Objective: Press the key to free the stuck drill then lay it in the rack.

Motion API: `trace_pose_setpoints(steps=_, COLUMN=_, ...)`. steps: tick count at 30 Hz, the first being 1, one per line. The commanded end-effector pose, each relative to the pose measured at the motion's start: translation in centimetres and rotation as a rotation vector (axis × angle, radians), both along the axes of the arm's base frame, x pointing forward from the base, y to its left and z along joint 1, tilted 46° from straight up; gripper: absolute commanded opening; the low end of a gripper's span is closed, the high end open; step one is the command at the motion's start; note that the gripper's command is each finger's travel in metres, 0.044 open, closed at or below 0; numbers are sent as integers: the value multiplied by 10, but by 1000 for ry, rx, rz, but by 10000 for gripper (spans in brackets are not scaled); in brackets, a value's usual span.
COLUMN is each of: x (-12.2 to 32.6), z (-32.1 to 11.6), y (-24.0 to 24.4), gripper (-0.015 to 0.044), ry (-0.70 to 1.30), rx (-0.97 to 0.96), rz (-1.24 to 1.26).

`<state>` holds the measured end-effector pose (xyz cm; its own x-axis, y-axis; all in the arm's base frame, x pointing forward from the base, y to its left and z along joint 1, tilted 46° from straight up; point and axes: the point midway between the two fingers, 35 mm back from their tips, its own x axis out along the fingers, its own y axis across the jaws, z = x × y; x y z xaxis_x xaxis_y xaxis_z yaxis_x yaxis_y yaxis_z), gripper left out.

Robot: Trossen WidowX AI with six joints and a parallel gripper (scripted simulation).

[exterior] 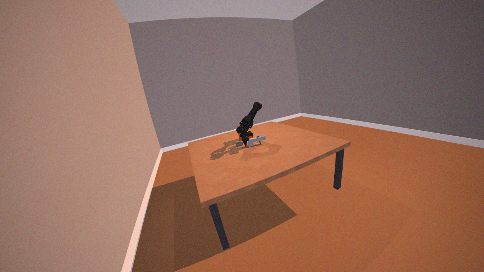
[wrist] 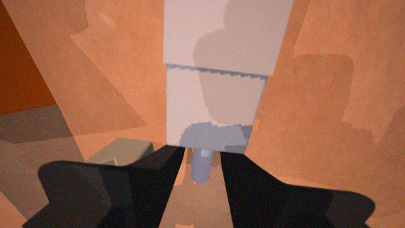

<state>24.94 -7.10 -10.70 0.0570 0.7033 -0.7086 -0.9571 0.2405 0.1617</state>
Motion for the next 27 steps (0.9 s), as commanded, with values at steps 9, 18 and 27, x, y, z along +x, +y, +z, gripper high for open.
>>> trace_pose_setpoints(steps=9, x=0, z=0, y=0, gripper=0, ry=0, rx=0, rz=1)
trace_pose_setpoints(steps=18, x=-3, z=-6, y=-6, gripper=0, ry=4, rx=4, rz=-2)
trace_pose_setpoints(steps=27, x=-7, z=-15, y=-14, gripper=0, ry=4, rx=3, rz=-2)
